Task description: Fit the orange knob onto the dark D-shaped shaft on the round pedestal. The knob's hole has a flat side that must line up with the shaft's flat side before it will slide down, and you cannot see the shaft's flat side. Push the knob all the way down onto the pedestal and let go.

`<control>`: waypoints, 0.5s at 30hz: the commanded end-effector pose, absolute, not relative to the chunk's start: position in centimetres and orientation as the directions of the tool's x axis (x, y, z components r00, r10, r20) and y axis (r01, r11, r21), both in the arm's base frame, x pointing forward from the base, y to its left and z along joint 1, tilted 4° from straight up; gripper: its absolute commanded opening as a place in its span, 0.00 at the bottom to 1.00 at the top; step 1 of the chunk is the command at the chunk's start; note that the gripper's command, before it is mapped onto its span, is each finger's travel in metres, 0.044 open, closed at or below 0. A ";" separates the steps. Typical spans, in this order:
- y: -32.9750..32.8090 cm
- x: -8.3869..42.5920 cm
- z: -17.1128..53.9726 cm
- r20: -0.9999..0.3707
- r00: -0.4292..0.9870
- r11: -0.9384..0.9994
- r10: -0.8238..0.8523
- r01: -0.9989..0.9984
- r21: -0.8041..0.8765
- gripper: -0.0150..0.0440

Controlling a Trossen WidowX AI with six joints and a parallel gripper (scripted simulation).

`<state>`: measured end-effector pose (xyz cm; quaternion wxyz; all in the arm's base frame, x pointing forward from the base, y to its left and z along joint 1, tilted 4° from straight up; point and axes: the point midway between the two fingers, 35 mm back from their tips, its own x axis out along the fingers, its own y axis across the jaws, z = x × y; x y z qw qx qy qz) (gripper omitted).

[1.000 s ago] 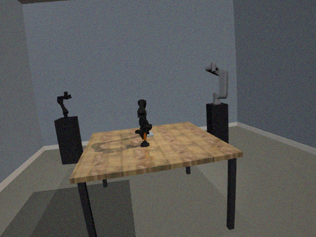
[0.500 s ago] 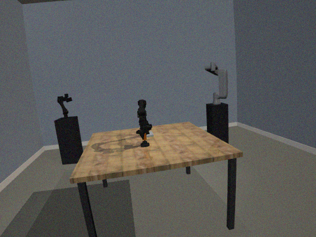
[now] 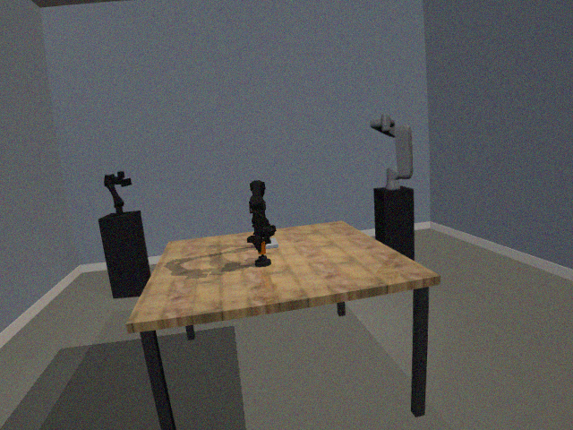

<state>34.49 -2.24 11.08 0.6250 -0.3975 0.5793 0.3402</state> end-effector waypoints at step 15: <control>-2.1 34.3 11.6 -0.995 0.095 0.333 -0.032 -0.938 -0.100 0.25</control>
